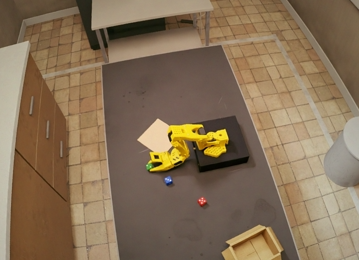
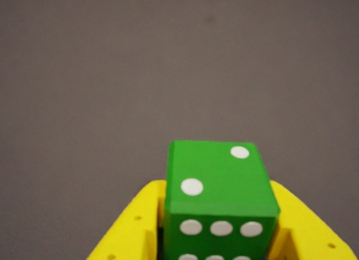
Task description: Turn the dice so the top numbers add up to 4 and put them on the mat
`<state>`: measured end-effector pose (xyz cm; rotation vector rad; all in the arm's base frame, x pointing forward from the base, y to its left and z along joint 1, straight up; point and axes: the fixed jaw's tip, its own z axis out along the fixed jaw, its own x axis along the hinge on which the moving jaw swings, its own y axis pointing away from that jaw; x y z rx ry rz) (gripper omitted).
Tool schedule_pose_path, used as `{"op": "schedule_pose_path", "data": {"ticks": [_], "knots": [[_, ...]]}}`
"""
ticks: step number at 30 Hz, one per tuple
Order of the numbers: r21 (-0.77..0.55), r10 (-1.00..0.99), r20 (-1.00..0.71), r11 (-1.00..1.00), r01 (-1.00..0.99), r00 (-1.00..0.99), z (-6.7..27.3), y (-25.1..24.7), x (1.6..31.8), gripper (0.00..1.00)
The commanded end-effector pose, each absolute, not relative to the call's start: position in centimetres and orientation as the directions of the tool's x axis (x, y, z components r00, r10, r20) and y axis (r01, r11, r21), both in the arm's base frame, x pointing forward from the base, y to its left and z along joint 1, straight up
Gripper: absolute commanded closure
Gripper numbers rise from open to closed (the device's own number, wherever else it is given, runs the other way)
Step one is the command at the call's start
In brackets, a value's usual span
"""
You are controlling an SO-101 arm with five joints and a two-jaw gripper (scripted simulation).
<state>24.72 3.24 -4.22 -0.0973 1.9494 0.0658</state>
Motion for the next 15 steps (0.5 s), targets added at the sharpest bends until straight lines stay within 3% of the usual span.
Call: {"op": "schedule_pose_path", "data": {"ticks": [1, 6, 15], "knots": [[0.010, -0.024, -0.928, 0.996, -0.089, -0.373, -4.39, 3.09, 24.64, 0.94], [0.010, -0.024, -0.928, 0.996, -0.089, -0.373, -4.39, 3.09, 24.64, 0.87], [0.010, -0.024, -0.928, 0.996, -0.089, -0.373, -4.39, 3.09, 24.64, 0.86]]}}
